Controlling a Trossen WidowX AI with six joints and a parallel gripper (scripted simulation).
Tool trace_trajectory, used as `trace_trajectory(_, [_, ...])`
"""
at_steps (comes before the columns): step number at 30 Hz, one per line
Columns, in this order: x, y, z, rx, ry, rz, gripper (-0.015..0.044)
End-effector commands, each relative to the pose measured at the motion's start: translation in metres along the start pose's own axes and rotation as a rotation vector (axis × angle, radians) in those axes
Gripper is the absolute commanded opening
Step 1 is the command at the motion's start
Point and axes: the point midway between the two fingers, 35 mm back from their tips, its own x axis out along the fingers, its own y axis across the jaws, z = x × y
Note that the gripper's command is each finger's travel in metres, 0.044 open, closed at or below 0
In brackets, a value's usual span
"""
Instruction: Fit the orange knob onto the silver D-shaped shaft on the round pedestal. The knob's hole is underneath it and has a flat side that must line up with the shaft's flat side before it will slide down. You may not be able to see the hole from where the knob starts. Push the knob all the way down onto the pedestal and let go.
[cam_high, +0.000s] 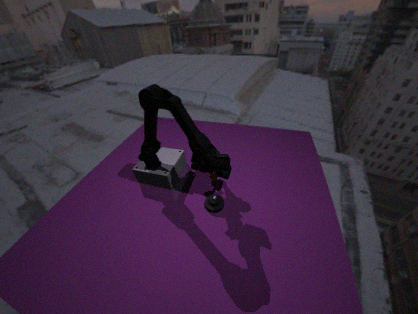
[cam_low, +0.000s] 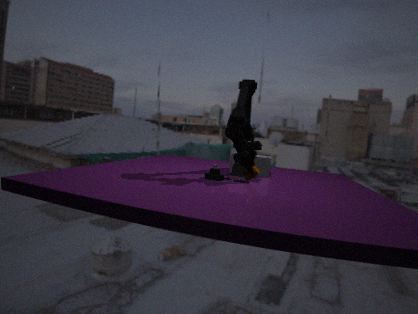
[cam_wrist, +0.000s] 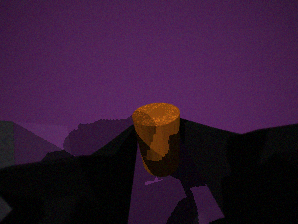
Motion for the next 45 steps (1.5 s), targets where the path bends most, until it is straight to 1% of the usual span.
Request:
trace_trajectory(1, [-0.001, 0.002, -0.005, 0.001, -0.086, 0.006, 0.0179])
trace_trajectory(25, [-0.009, 0.003, -0.032, 0.004, -0.498, 0.001, 0.0179])
trace_trajectory(29, [-0.011, 0.003, -0.031, 0.004, -0.451, 0.001, 0.0179])
trace_trajectory(37, [-0.013, 0.003, -0.036, 0.004, -0.448, 0.001, 0.0179])
trace_trajectory(40, [-0.012, 0.003, -0.033, 0.006, -0.449, 0.002, 0.0258])
trace_trajectory(45, [-0.012, 0.003, -0.033, 0.006, -0.449, 0.002, 0.0260])
